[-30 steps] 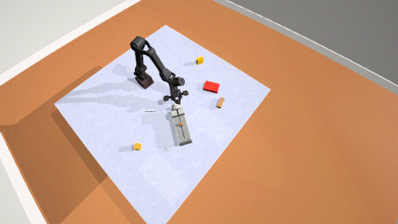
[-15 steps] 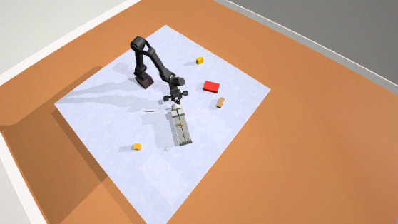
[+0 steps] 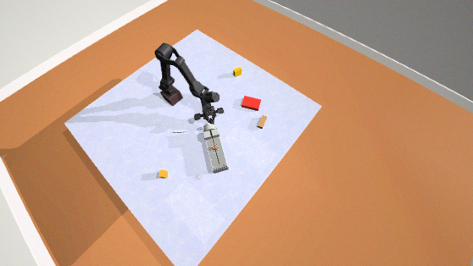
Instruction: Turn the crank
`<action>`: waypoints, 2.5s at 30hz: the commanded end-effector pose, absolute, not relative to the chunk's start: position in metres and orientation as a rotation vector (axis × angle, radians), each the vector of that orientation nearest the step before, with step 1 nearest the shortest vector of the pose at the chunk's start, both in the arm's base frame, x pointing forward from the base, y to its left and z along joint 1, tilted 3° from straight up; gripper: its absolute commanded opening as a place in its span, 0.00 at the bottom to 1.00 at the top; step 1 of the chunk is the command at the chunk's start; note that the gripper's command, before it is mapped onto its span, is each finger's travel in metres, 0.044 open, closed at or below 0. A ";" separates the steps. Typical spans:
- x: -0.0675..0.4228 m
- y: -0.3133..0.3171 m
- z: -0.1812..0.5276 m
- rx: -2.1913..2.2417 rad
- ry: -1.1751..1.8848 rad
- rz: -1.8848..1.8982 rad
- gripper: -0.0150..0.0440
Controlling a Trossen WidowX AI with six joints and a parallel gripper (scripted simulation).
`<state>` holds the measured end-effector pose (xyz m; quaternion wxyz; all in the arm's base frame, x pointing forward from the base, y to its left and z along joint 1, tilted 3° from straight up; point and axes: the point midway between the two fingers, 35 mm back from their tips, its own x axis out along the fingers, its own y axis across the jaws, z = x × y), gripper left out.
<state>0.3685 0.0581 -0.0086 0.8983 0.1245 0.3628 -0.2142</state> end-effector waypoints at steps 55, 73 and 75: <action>0.368 0.056 -0.010 0.252 0.760 -0.445 0.25; 0.368 0.057 -0.009 0.258 0.754 -0.445 0.39; 0.368 0.057 -0.009 0.258 0.754 -0.445 0.48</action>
